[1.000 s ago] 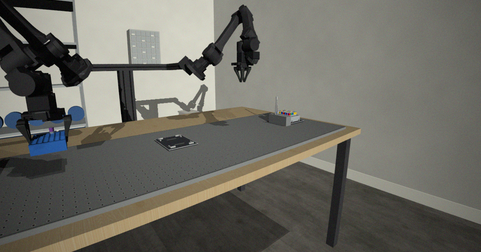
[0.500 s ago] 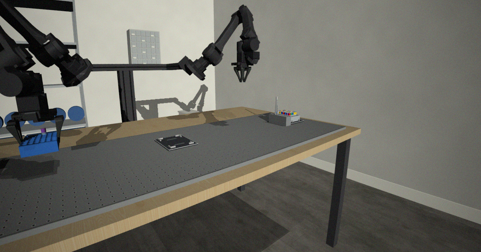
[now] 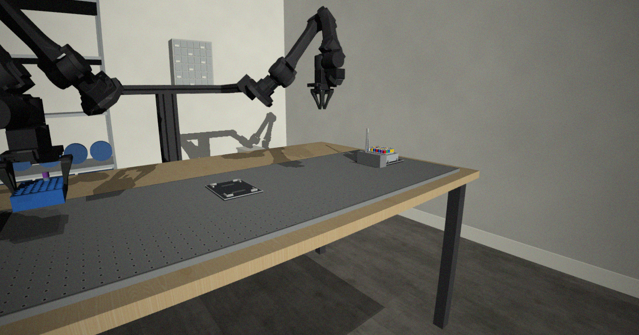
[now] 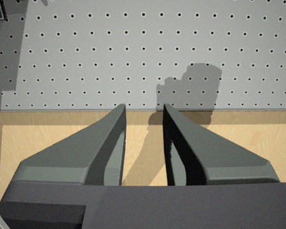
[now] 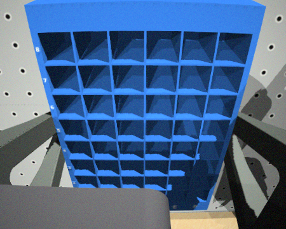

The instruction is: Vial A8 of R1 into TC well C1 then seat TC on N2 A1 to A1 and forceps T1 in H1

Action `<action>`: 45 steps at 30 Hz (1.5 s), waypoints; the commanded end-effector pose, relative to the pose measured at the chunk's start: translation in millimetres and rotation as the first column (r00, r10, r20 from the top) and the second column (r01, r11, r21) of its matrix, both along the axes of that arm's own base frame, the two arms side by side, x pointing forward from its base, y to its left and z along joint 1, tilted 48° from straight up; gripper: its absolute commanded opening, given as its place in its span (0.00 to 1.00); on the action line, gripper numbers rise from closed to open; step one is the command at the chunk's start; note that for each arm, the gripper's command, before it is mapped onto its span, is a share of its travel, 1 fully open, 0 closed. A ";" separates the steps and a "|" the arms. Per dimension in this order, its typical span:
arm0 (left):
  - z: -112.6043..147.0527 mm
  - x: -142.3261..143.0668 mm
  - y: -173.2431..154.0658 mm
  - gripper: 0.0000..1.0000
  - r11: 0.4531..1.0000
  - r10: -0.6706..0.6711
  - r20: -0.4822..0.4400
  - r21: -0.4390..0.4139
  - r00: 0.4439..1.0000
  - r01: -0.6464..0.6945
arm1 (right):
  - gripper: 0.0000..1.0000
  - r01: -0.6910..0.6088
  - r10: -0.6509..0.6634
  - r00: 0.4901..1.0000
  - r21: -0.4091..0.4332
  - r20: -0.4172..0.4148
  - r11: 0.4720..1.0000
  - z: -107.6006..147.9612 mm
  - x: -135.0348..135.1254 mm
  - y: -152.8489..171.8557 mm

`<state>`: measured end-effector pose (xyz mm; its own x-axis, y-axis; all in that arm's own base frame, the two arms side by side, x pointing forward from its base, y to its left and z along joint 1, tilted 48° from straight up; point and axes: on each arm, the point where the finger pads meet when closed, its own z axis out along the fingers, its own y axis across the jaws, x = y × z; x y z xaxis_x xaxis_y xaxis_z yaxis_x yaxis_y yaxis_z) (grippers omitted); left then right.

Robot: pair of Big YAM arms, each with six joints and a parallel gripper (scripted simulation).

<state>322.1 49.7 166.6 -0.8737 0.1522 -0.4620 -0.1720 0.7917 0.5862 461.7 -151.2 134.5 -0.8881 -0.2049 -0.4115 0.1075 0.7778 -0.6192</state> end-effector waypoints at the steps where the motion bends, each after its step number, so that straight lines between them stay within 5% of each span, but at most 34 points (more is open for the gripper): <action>1: 7.3 3.9 -0.5 0.24 1.000 0.007 0.018 -0.006 1.000 -0.007 | 0.00 -0.003 0.003 1.000 -0.013 0.025 1.000 24.7 4.0 -8.3; 45: 7.3 3.9 -0.5 0.24 1.000 0.007 0.018 -0.006 1.000 -0.007 | 0.00 -0.003 0.004 1.000 -0.019 0.029 1.000 69.4 -4.9 -60.4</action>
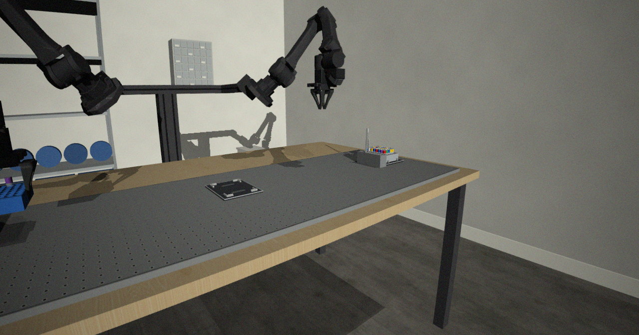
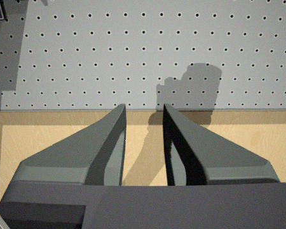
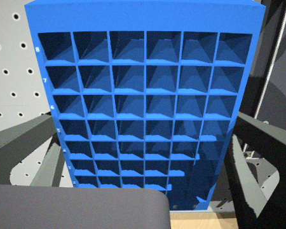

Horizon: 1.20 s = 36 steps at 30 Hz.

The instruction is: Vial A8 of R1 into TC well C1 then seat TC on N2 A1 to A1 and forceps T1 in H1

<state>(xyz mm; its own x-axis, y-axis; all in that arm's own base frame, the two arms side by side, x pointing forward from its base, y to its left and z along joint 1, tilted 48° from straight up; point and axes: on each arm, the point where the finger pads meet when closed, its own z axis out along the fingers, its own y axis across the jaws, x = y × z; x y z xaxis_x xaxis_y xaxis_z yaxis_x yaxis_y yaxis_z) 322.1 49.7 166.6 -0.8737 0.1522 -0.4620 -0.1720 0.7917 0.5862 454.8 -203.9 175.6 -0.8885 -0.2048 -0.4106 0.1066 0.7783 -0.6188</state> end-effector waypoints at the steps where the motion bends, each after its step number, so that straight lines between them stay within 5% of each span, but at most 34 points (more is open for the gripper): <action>1: 7.3 3.9 -0.5 0.24 1.000 0.007 0.018 -0.006 1.000 -0.007 | 0.00 -0.003 0.004 1.000 -0.020 0.031 1.000 29.3 1.7 -9.0; 36: 7.3 3.9 -0.5 0.24 1.000 0.007 0.018 -0.006 1.000 -0.007 | 0.00 -0.003 0.004 0.999 -0.025 0.033 1.000 63.0 -5.5 -47.9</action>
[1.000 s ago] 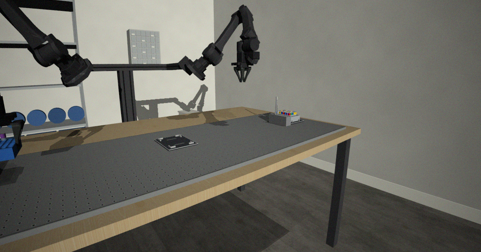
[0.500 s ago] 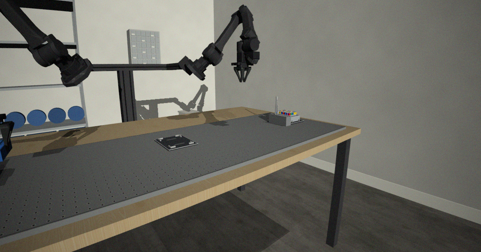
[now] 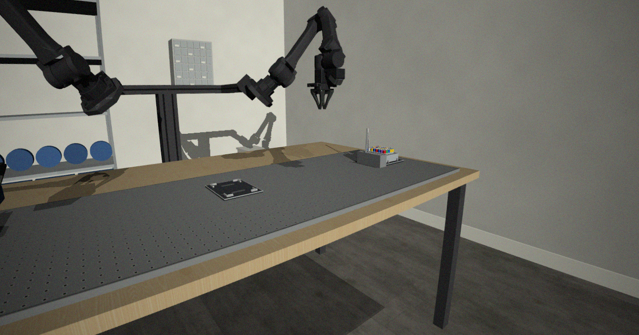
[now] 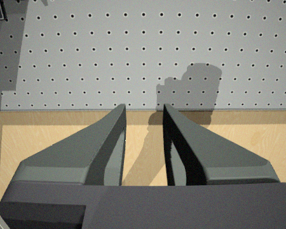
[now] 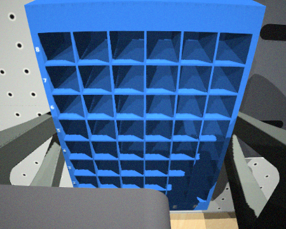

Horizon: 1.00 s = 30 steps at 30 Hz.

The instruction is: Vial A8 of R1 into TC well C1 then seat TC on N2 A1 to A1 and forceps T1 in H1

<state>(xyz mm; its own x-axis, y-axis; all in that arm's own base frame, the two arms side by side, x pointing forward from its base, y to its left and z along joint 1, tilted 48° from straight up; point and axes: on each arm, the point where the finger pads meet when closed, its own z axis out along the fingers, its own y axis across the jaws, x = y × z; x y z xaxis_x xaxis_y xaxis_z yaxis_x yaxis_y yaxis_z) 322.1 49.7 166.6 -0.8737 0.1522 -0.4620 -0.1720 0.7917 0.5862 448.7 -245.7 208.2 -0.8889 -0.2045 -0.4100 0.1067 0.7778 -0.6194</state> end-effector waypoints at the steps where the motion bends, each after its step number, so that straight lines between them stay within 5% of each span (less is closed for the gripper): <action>1: 7.3 3.9 -0.5 0.24 1.000 0.007 0.018 -0.006 1.000 -0.007 | 0.00 -0.004 0.005 0.999 -0.024 0.034 1.000 30.5 0.7 -6.1; 30: 7.3 3.9 -0.5 0.24 1.000 0.007 0.018 -0.006 1.000 -0.007 | 0.00 -0.015 0.016 0.999 -0.030 0.036 0.999 61.1 -2.8 -36.0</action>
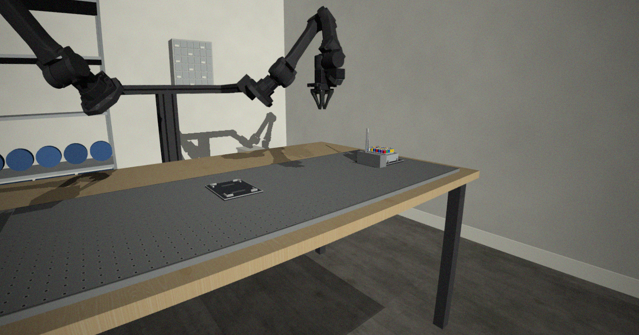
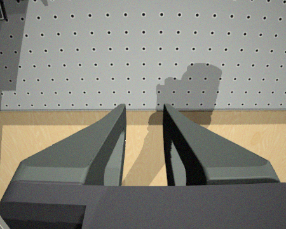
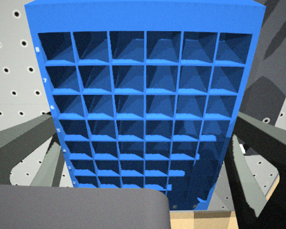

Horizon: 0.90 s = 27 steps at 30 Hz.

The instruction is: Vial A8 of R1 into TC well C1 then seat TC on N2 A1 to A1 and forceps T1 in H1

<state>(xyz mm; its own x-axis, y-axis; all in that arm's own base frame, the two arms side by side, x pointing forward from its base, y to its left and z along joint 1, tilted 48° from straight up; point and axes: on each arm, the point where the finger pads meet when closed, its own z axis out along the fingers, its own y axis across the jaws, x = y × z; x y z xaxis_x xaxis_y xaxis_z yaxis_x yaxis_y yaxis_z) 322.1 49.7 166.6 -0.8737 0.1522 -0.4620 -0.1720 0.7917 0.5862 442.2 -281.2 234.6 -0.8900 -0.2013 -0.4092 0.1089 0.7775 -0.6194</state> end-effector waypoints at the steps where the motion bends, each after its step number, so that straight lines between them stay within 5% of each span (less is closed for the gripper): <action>1: 7.3 3.9 -0.5 0.24 1.000 0.007 0.018 -0.006 1.000 -0.007 | 0.00 -0.014 0.015 0.999 -0.030 0.037 0.999 35.8 2.3 -3.7; 27: 7.3 3.9 -0.5 0.24 1.000 0.007 0.018 -0.006 1.000 -0.007 | 0.00 -0.008 0.008 1.000 -0.021 0.015 1.000 46.6 -1.9 -37.0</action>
<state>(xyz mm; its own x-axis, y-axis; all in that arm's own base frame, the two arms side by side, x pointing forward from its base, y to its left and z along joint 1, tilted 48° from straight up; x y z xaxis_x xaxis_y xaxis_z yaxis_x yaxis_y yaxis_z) 322.1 49.7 166.6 -0.8737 0.1522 -0.4620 -0.1720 0.7917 0.5862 439.0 -308.3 261.8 -0.8857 -0.2094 -0.4144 0.1068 0.7768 -0.6206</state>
